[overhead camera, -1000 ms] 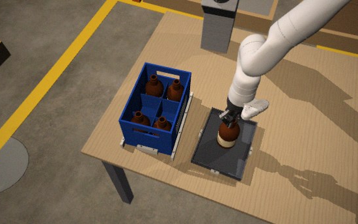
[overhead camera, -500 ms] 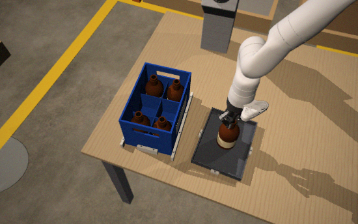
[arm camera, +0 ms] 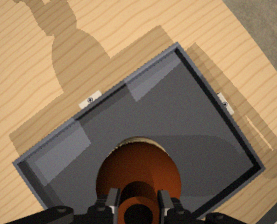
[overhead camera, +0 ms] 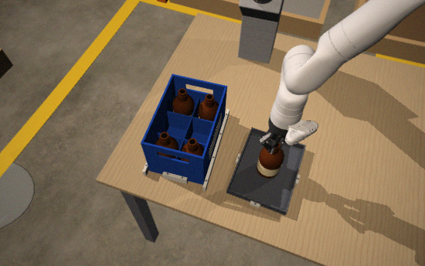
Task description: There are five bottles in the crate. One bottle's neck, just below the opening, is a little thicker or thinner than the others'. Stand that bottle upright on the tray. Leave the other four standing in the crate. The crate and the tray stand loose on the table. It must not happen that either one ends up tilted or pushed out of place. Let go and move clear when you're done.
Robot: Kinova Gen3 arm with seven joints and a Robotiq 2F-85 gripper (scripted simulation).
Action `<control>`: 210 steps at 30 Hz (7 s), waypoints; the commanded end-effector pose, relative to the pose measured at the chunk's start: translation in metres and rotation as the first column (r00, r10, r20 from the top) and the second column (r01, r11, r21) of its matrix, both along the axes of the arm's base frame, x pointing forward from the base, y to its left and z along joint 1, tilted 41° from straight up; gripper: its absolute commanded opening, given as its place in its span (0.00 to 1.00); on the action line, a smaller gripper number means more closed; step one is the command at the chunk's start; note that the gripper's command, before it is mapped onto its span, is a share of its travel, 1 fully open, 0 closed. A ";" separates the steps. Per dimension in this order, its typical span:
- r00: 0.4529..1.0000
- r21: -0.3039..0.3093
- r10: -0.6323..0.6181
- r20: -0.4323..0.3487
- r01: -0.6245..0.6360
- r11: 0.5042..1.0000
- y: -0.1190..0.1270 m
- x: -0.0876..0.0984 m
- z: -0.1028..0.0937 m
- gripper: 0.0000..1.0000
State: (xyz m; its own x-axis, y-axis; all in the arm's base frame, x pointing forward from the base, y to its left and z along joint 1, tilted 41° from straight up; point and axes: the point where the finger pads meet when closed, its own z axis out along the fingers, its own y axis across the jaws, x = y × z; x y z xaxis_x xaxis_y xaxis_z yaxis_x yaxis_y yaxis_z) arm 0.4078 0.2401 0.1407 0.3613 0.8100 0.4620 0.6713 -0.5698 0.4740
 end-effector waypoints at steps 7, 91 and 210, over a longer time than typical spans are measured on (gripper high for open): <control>1.000 -0.001 -0.001 0.000 0.001 1.000 -0.001 0.001 -0.001 0.00; 1.000 -0.001 -0.001 0.000 0.001 1.000 -0.001 0.001 -0.001 1.00; 1.000 -0.001 -0.001 0.000 0.001 1.000 -0.013 -0.056 0.065 0.00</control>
